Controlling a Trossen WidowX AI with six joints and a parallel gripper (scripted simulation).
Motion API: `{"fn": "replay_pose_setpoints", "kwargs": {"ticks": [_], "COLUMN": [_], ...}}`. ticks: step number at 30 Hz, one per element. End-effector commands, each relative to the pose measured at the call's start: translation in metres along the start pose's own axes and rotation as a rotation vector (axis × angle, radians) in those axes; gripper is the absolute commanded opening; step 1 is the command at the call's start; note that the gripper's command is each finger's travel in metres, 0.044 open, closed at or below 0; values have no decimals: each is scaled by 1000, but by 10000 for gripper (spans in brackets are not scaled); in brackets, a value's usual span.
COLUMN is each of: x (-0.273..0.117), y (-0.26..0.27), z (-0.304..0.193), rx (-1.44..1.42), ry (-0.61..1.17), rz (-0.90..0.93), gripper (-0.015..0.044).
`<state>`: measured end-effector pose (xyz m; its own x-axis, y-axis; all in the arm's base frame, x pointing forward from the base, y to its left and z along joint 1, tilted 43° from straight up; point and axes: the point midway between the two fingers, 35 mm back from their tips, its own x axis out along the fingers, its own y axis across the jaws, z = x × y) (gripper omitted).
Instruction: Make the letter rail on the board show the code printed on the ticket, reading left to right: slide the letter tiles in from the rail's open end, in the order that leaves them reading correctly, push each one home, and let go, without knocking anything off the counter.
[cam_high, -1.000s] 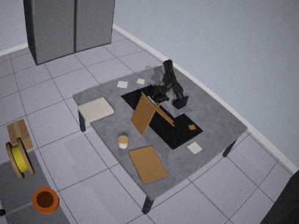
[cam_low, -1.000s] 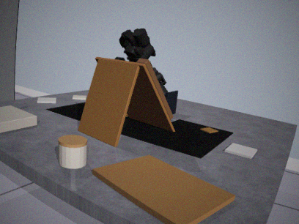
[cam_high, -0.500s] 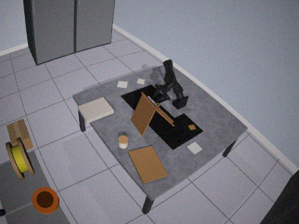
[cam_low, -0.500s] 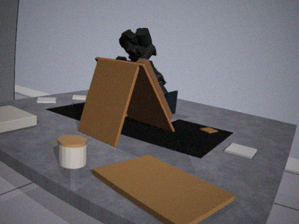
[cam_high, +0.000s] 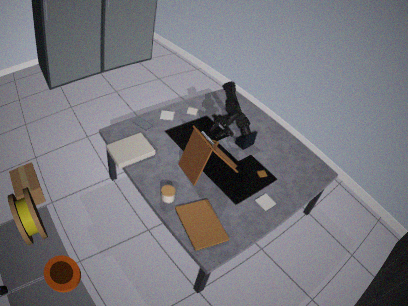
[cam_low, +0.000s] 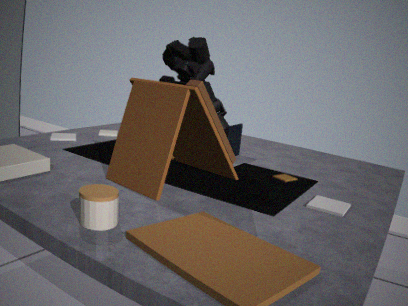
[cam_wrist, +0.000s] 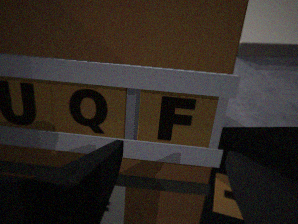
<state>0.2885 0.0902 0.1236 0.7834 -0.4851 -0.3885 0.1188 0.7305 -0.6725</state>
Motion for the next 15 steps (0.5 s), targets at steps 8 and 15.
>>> {"fn": "replay_pose_setpoints", "kwargs": {"ticks": [8, 15], "x": [-5, -7], "y": [0, 0], "z": [2, 3], "rx": [6, 6], "ry": [-4, -4], "rz": [-2, -2], "gripper": [295, 295]}}
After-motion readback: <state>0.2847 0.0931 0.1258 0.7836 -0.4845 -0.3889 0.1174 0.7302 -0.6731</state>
